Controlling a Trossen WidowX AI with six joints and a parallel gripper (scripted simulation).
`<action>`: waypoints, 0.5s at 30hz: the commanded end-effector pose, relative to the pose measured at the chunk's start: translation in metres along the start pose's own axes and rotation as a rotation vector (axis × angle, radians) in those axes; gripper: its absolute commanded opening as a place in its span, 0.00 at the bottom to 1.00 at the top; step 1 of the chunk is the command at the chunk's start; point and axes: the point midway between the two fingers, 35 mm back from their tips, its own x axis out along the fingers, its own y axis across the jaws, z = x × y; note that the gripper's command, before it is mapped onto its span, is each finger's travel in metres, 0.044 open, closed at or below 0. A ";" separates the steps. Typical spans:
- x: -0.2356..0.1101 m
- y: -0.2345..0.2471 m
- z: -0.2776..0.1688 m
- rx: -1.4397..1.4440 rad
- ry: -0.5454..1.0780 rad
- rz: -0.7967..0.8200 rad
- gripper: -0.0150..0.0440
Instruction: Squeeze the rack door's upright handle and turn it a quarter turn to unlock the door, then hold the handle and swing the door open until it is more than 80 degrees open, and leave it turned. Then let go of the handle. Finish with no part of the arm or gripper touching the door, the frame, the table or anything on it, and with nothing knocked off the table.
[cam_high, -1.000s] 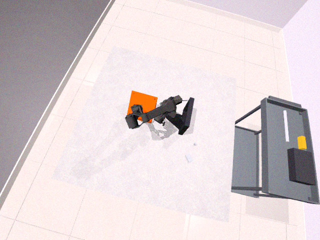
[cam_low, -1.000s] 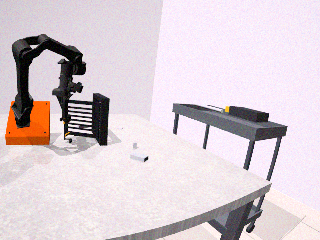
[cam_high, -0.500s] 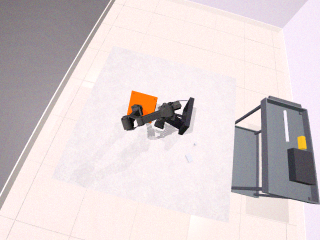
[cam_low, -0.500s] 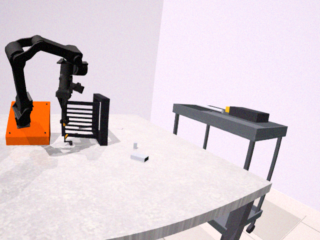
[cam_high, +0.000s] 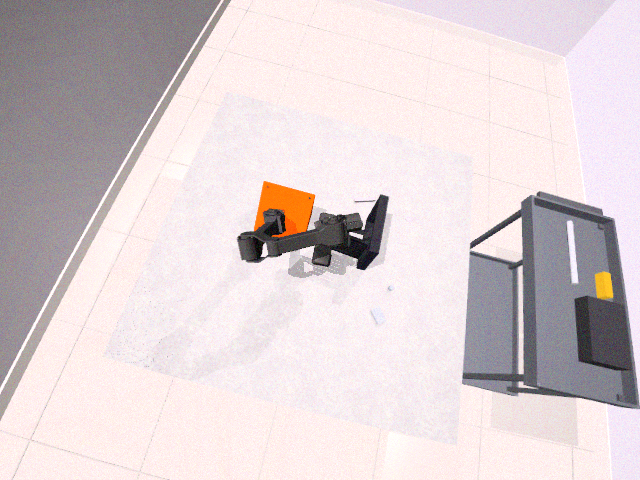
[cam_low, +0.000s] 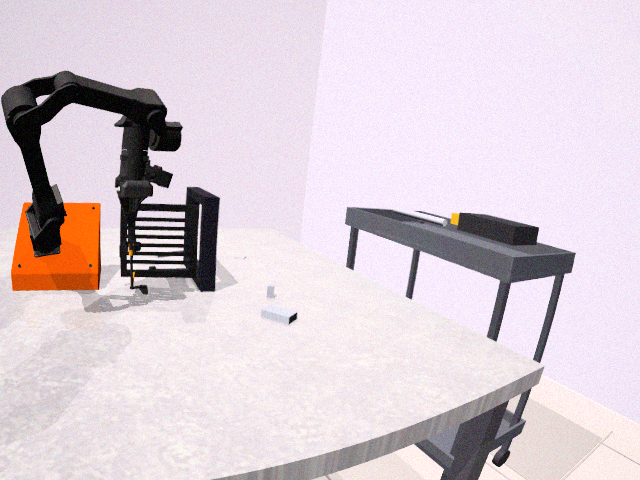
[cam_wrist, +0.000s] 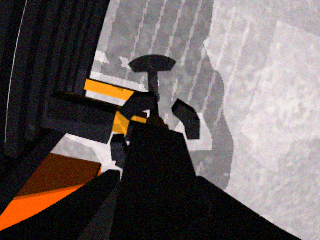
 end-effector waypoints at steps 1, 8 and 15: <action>0.000 -0.009 0.002 -0.053 -0.006 -0.004 0.28; -0.001 -0.014 0.002 -0.083 -0.006 -0.005 0.28; -0.001 -0.014 0.002 -0.083 -0.006 -0.005 0.28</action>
